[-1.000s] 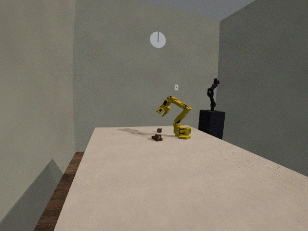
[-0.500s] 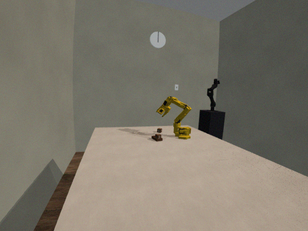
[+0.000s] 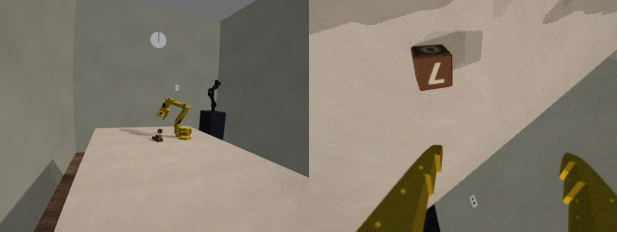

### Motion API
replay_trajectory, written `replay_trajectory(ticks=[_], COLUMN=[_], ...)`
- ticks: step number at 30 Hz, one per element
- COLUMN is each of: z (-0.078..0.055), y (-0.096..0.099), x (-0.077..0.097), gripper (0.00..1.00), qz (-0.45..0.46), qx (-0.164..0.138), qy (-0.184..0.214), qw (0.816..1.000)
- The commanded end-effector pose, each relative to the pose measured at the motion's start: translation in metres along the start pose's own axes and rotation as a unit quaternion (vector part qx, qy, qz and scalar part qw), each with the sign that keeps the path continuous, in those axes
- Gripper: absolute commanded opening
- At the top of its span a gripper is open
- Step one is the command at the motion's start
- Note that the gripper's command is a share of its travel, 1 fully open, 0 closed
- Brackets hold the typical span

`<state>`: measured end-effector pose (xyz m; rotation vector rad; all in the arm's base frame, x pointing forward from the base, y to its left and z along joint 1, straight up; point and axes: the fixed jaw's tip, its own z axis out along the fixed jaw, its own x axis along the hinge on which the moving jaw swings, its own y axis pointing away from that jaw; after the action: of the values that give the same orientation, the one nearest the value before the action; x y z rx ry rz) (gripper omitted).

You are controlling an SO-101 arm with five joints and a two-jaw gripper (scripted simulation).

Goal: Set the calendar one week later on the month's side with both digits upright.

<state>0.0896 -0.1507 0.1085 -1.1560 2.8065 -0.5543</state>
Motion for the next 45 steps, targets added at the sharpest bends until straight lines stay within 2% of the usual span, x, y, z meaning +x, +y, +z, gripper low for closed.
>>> replay_trajectory(ticks=[1, 2, 9, 13, 36, 37, 45], z=[0.01, 0.01, 0.033, 0.039, 0.04, 0.043, 0.043], y=[0.002, 0.002, 0.017, 0.022, 0.023, 0.026, 0.026], x=[0.001, 0.001, -0.002, -0.004, -0.004, -0.004, -0.004], gripper=[0.35, 0.35, 0.35, 0.35, 0.35, 0.35, 0.35], qz=[0.001, 0.001, 0.001, 0.001, 0.001, -0.008, -0.008], qx=[-0.03, -0.03, -0.122, -0.147, -0.151, -0.166, -0.166], qy=[-0.006, -0.006, -0.029, -0.035, -0.036, -0.041, -0.041], qw=[1.0, 1.0, 0.992, 0.989, 0.988, 0.985, 0.985])
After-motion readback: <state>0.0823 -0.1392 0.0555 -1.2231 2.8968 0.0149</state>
